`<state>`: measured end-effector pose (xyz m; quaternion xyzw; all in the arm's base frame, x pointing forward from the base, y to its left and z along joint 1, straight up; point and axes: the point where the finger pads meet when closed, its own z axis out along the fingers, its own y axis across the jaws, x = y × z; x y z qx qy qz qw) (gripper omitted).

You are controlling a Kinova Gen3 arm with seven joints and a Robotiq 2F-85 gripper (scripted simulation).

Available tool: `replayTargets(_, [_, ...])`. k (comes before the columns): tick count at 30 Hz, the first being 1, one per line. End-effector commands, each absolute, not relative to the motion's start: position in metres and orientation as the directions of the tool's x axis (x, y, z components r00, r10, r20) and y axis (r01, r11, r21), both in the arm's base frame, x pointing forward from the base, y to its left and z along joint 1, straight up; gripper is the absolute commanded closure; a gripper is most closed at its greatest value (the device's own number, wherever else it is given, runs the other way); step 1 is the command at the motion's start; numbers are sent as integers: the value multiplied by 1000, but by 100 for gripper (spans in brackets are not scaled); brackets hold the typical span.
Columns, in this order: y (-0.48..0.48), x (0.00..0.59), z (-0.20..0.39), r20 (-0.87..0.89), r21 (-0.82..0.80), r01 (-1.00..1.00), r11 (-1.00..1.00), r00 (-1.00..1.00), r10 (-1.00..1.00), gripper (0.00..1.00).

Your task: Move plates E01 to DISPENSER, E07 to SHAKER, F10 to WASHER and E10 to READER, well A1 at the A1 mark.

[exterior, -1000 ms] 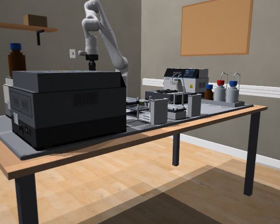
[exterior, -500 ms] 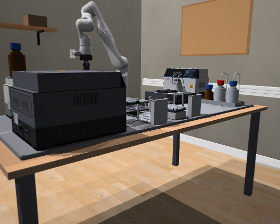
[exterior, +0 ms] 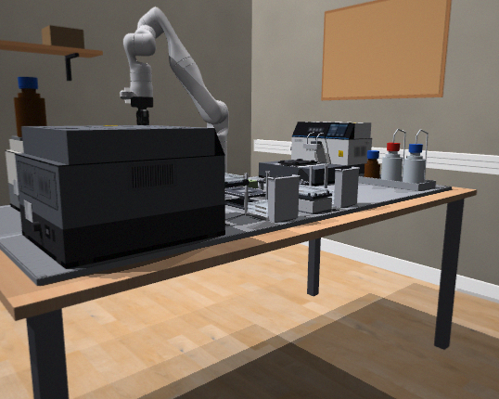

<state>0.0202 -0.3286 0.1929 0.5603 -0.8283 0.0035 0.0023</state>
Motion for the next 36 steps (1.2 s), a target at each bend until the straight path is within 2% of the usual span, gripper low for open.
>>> replayTargets(1, [-338,19,193,7,-3,-940,341,-341,-940,6])
replayTargets(36, [-441,12,194,8,0,-998,58,-58,-998,6])
